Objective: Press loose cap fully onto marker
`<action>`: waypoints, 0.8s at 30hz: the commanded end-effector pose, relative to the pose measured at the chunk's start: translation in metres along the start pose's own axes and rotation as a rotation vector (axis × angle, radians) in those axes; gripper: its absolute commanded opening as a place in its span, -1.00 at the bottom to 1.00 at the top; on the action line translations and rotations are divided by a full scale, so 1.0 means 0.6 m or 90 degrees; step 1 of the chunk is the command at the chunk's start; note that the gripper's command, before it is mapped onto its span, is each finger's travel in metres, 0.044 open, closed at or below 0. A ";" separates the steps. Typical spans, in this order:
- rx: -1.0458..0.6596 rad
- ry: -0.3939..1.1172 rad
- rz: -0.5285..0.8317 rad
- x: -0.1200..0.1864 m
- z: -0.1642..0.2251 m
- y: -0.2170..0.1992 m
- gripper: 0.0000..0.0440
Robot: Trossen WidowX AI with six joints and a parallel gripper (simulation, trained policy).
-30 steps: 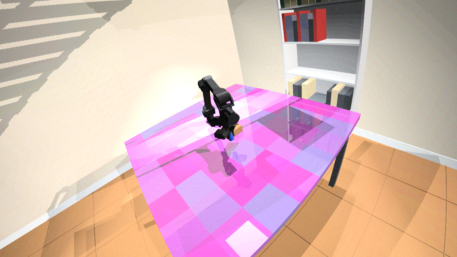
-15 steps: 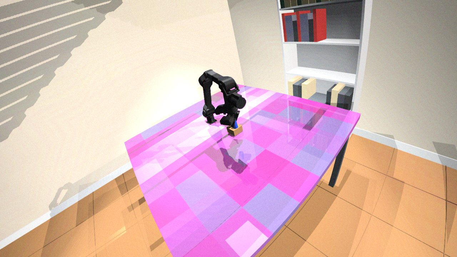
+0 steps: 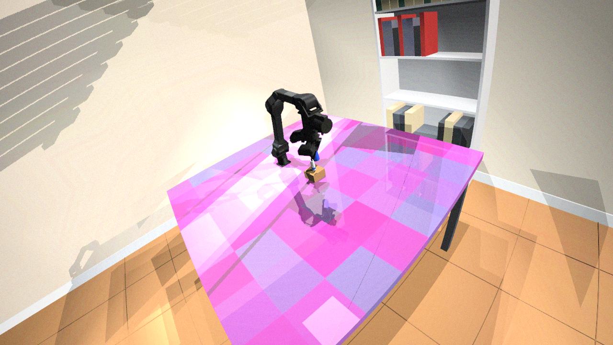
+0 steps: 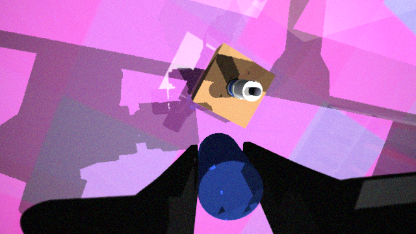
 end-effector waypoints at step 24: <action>0.023 -0.014 0.017 -0.014 -0.030 -0.065 -1.00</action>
Point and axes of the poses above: the point midway between the two fingers, 35 mm back from their tips, its own x axis back along the fingers, its own y axis across the jaws, z = x × y, the point moved 5 cm from there along x, back along the fingers, and after that the axes turned 15 degrees about x, right-handed, at the moved point
